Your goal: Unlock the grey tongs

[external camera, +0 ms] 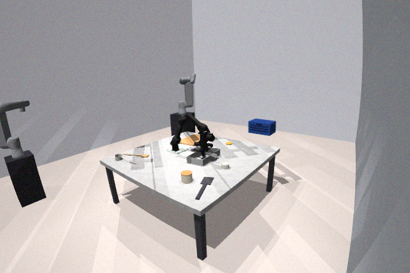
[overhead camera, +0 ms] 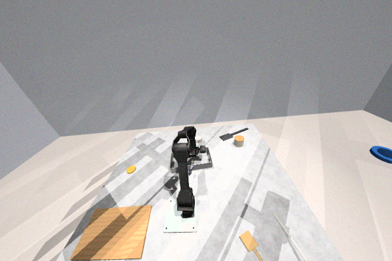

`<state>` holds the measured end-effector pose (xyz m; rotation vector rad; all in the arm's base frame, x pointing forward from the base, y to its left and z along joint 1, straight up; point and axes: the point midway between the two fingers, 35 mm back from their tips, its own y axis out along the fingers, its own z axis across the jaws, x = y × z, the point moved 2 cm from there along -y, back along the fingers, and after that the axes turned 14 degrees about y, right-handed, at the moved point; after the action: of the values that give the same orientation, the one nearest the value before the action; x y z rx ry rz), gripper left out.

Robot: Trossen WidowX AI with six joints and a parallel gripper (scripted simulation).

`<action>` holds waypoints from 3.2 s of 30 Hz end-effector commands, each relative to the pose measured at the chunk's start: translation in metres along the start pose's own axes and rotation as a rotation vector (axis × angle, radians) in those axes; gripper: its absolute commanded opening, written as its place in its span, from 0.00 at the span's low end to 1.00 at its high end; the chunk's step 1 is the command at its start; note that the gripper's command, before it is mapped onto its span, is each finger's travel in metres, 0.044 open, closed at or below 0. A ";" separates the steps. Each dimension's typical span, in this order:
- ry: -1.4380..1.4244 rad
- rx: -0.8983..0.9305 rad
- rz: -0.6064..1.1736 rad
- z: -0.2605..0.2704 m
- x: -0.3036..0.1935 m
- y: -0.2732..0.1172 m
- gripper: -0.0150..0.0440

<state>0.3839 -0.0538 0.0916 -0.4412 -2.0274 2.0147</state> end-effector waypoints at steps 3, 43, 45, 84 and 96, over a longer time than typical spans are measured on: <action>-0.002 -0.002 0.004 -0.002 -0.006 -0.036 0.00; 0.162 -0.013 0.008 -0.088 0.035 -0.123 0.00; 0.185 -0.015 0.006 -0.100 0.042 -0.123 0.00; 0.573 -0.027 -0.027 -0.253 0.210 -0.129 0.00; 0.692 -0.026 -0.034 -0.270 0.254 -0.131 0.00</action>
<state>0.2649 0.2782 0.2166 -0.9168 -1.6400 1.5446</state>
